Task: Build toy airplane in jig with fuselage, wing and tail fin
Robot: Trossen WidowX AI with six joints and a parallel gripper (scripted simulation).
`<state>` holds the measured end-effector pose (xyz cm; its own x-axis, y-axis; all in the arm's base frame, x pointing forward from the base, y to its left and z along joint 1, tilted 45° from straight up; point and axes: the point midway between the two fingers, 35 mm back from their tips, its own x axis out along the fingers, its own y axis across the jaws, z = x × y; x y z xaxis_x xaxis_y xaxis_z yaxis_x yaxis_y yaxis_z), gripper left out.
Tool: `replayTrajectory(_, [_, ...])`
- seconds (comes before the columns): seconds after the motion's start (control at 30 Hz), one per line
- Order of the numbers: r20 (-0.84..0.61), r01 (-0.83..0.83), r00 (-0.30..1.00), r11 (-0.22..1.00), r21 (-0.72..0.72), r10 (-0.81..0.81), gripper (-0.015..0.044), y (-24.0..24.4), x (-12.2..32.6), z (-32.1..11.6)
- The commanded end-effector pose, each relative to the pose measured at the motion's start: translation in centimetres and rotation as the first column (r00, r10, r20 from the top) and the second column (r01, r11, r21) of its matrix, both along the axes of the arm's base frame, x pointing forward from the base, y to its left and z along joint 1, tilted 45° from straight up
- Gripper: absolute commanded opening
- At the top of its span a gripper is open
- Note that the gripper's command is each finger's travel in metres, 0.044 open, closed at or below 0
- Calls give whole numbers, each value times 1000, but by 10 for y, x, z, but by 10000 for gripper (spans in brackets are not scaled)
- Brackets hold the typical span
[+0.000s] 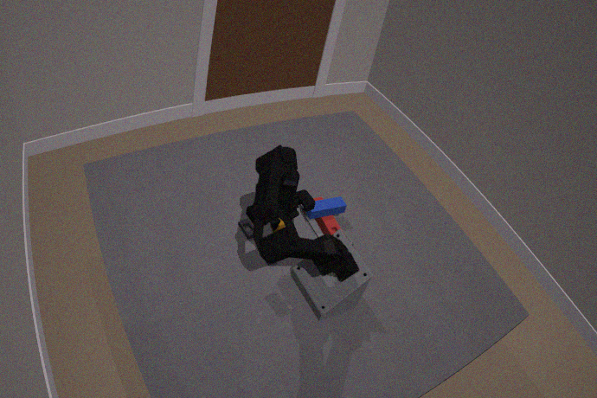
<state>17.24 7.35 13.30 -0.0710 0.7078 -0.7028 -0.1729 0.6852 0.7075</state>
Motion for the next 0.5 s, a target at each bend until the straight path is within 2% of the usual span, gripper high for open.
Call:
replayTrajectory(0.0, [-7,2,1000,1000,-5,-2,0,-4,1,-1])
replayTrajectory(0.47, [-50,54,997,998,-36,-56,0,-30,19,-29])
